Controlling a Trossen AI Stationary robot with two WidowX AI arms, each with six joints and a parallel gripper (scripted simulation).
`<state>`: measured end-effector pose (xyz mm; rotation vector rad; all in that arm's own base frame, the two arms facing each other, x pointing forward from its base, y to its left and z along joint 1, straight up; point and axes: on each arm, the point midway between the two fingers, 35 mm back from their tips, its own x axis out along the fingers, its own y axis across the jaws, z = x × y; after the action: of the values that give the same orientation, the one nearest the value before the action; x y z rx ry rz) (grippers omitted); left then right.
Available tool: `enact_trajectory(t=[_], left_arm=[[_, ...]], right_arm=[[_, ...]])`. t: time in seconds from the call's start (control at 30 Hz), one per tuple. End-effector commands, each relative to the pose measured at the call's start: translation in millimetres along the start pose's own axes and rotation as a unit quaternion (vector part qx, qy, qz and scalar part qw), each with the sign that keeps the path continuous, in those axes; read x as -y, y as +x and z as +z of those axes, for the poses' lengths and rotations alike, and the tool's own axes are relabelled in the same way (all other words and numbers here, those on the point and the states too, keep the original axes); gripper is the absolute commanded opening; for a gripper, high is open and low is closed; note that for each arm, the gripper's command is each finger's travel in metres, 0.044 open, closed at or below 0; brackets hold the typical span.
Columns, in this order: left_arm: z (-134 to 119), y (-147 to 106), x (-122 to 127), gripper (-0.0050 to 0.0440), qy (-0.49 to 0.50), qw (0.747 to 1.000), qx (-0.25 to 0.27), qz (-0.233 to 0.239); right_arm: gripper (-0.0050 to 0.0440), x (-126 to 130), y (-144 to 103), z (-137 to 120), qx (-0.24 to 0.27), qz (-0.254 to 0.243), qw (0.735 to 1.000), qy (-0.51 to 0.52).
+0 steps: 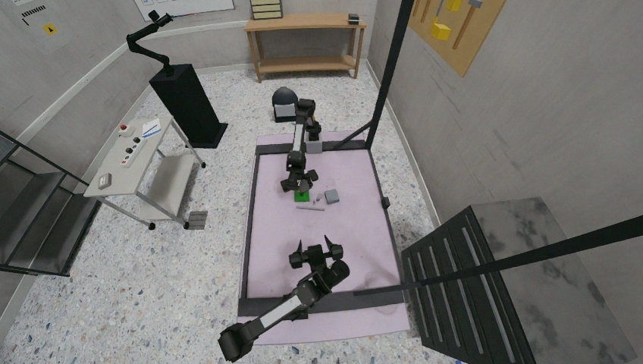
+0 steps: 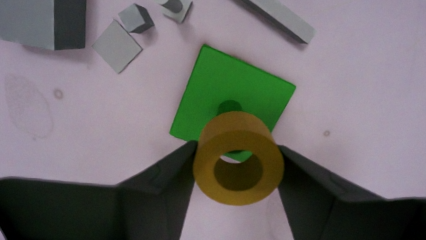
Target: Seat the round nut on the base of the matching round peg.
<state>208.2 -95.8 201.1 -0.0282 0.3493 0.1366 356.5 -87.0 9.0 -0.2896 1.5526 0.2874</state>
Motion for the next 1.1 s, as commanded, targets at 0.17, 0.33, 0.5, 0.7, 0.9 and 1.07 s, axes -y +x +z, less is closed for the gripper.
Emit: enact_trajectory(t=[0.17, 0.33, 0.5, 0.7, 0.9, 1.07], left_arm=[[3.6, -1.1, 0.7, 0.044, -0.004, 1.0, 0.002, -0.001], [3.6, -1.1, 0.7, 0.044, -0.004, 1.0, 0.002, -0.001], [3.6, -1.1, 0.7, 0.044, -0.004, 1.0, 0.002, -0.001], [3.6, -1.1, 0.7, 0.044, -0.004, 1.0, 0.002, -0.001], [3.6, -1.1, 0.7, 0.044, -0.004, 1.0, 0.002, -0.001], [3.6, -1.1, 0.7, 0.044, -0.004, 1.0, 0.002, -0.001]], right_arm=[[0.0158, -0.9, 9.9, -0.1, 0.0, 0.0, 1.0, -0.001], [0.0158, -1.1, 15.7, 0.0, 0.0, 0.0, 1.0, -0.001], [0.0158, 1.0, 10.2, 2.9, 0.008, -0.005, 1.0, -0.001], [0.0158, -0.3, 14.4, 1.0, 0.003, -0.002, 1.0, -0.001], [0.0158, -1.2, 26.3, 0.0, 0.0, 0.0, 1.0, -0.001], [0.0158, -1.4, 47.4, 0.0, 0.0, 0.0, 1.0, -0.001]])
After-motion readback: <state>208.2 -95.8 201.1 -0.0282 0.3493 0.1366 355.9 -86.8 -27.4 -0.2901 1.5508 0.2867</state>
